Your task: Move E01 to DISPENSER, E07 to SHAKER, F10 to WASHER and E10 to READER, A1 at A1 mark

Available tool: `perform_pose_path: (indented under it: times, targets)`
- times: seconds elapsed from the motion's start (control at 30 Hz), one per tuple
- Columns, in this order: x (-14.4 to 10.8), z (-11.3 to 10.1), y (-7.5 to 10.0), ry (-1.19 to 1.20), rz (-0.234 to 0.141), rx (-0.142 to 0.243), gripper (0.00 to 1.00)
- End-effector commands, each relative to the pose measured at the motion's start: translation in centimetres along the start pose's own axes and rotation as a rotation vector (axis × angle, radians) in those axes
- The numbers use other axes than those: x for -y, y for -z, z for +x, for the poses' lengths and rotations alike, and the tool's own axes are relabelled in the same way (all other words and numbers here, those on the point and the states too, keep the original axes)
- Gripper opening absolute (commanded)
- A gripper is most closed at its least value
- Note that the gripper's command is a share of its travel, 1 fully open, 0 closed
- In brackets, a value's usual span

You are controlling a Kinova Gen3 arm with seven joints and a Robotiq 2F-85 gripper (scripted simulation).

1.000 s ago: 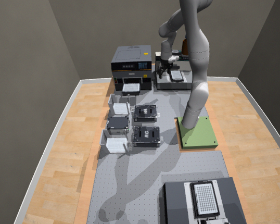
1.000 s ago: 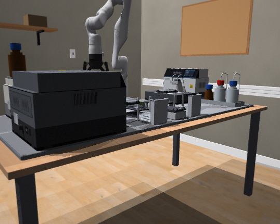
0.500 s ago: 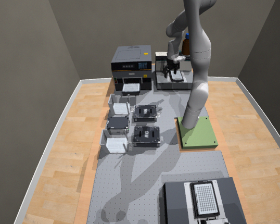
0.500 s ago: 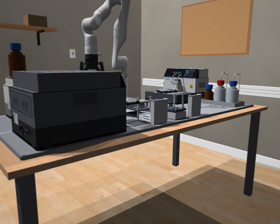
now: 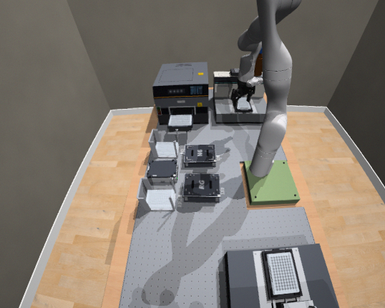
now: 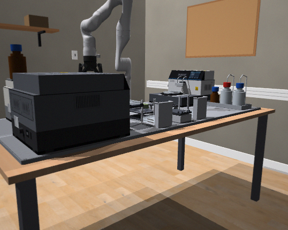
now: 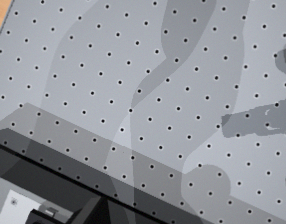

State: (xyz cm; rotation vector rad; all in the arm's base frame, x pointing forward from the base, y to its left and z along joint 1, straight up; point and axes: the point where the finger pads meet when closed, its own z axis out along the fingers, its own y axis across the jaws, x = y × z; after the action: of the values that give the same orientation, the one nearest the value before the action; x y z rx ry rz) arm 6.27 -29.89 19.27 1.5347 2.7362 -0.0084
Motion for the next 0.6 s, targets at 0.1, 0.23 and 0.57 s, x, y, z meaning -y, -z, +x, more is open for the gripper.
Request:
perform_pose_path:
  times: [0.1, 0.23, 0.57]
  targets:
    - [1.9, 0.6, 0.0, -0.087, 0.001, 0.001, 1.0]
    - [2.6, 0.8, 0.0, -0.087, 0.001, 0.001, 1.0]
    - [5.2, 0.3, 0.0, -0.243, 0.001, 0.001, 1.0]
